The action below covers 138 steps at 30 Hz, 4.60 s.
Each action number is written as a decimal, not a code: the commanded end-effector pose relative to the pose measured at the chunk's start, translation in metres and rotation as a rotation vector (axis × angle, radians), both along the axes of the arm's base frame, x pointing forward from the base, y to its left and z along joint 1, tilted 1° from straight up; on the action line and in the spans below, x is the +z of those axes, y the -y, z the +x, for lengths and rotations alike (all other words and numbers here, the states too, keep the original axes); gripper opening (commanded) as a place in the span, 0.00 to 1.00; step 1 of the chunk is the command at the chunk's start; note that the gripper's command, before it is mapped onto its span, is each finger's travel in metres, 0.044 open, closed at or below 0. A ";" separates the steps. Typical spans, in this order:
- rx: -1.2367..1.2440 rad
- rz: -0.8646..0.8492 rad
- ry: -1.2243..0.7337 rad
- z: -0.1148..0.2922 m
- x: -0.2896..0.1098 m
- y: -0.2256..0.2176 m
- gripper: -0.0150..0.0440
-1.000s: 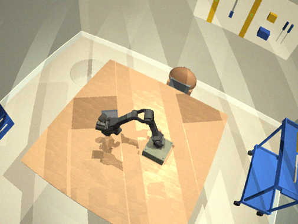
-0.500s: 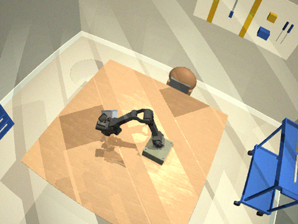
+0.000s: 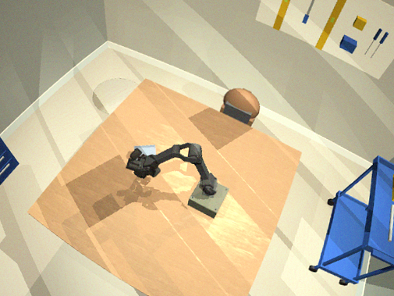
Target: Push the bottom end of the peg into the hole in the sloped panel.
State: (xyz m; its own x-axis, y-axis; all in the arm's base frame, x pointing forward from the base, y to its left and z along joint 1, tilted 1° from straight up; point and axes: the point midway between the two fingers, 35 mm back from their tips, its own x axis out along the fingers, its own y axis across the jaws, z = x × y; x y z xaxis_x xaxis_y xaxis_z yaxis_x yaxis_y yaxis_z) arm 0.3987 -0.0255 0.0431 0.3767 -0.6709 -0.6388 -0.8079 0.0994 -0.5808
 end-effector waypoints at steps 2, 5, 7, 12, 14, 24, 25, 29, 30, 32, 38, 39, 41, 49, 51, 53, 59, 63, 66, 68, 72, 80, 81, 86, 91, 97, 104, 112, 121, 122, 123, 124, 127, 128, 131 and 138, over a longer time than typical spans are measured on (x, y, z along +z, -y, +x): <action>0.002 -0.001 -0.015 -0.001 -0.008 0.003 0.25; 0.001 -0.001 -0.011 -0.001 -0.007 0.003 0.25; 0.000 -0.001 -0.004 0.000 -0.004 0.002 0.25; -0.001 0.000 -0.001 0.000 -0.003 0.002 0.25; -0.001 0.000 -0.001 0.000 -0.003 0.002 0.25; -0.001 0.000 -0.001 -0.002 -0.005 0.001 0.25; -0.001 0.000 -0.001 -0.002 -0.005 0.001 0.25; -0.001 0.000 -0.001 -0.003 -0.006 0.001 0.25; -0.001 0.000 -0.001 -0.003 -0.007 0.001 0.25; -0.001 0.000 -0.001 -0.003 -0.007 0.002 0.25; -0.001 0.000 -0.001 -0.002 -0.009 0.004 0.25; -0.001 -0.001 -0.001 -0.002 -0.009 0.004 0.25; -0.001 -0.001 -0.001 -0.002 -0.009 0.005 0.25; -0.001 -0.001 -0.001 -0.001 -0.011 0.006 0.25; -0.001 -0.001 -0.001 -0.001 -0.011 0.006 0.25; -0.001 -0.001 -0.001 0.000 -0.011 0.006 0.25; -0.001 -0.001 -0.001 0.000 -0.013 0.007 0.25; -0.001 -0.001 -0.001 0.001 -0.013 0.008 0.25; -0.001 -0.001 -0.001 0.001 -0.014 0.008 0.25; -0.001 -0.001 -0.001 0.002 -0.014 0.009 0.25; -0.001 -0.001 -0.001 0.002 -0.015 0.010 0.25; -0.001 -0.001 -0.001 0.004 -0.016 0.013 0.25; -0.001 -0.001 -0.001 0.004 -0.017 0.013 0.25; -0.001 -0.001 -0.001 0.005 -0.018 0.016 0.25; -0.001 -0.002 -0.001 0.006 -0.019 0.018 0.25; -0.001 -0.002 -0.001 0.007 -0.021 0.020 0.25; -0.001 -0.002 0.000 0.008 -0.023 0.023 0.25; -0.001 -0.002 0.000 0.009 -0.026 0.025 0.25; -0.001 -0.002 0.000 0.009 -0.028 0.026 0.25; -0.001 0.000 0.004 0.010 -0.026 0.025 0.25; -0.001 0.000 0.004 0.010 -0.026 0.025 0.25; -0.001 0.000 0.004 0.010 -0.026 0.025 0.25; -0.001 0.000 0.004 0.010 -0.026 0.025 0.25; -0.001 0.000 0.004 0.010 -0.026 0.025 0.25; -0.001 0.000 0.004 0.010 -0.026 0.025 0.34; -0.001 0.000 0.004 0.010 -0.026 0.025 0.65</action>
State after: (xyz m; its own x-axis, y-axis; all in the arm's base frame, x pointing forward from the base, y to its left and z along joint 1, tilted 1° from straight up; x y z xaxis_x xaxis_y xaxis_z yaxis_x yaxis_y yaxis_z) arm 0.4085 -0.0507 0.0168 0.3787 -0.6709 -0.6376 -0.8056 0.1002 -0.5839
